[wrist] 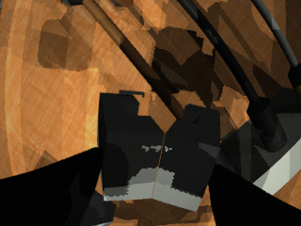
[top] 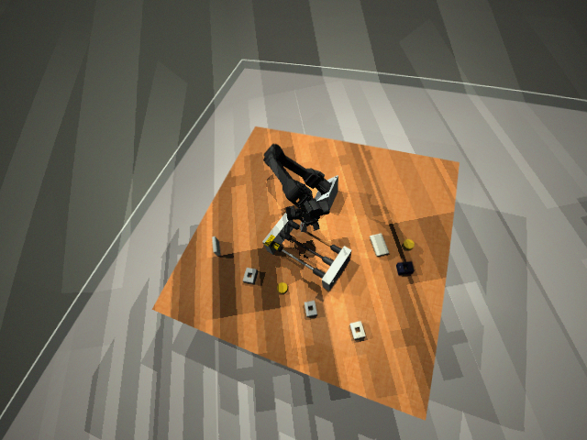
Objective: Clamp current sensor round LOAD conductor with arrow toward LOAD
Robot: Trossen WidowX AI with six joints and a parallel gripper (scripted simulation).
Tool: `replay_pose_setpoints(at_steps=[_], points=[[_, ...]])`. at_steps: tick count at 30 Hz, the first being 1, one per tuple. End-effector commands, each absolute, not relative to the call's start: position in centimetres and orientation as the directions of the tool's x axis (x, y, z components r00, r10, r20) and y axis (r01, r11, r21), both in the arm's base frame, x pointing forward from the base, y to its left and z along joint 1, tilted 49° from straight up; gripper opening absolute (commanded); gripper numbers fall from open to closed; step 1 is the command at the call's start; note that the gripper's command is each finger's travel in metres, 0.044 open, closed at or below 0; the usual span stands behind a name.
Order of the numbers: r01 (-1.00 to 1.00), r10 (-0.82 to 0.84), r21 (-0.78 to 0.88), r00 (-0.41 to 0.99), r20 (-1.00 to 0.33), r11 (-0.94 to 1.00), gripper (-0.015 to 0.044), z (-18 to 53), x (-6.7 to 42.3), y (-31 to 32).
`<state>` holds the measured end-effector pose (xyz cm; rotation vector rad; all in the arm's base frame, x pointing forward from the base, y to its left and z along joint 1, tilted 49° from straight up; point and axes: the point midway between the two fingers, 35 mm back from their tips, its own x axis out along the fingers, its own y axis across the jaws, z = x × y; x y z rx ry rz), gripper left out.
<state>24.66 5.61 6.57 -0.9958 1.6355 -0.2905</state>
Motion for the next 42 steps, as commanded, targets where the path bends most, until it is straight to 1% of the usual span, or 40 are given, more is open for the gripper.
replay_pose_setpoints(at_steps=[1,10,15,20,26,32,37,42], points=[[-0.298,-0.728,-0.701,0.027,-0.685,0.648,0.0,6.7,25.8,5.7],[0.075,-0.729,-0.725,0.061,-0.682,0.685,0.0,6.9,28.0,5.3],[0.282,-0.731,-0.688,0.08,-0.678,0.669,0.0,7.0,29.2,5.0],[0.476,-0.734,-0.616,0.097,-0.672,0.627,0.0,7.1,30.4,4.6],[0.68,-0.739,-0.489,0.117,-0.663,0.547,0.0,7.4,31.8,4.1],[0.839,-0.746,-0.325,0.136,-0.652,0.437,0.0,7.6,33.1,3.6],[0.93,-0.752,-0.167,0.15,-0.641,0.328,0.0,7.9,34.3,3.1],[0.978,-0.76,0.003,0.164,-0.629,0.208,0.0,8.1,35.4,2.5]])
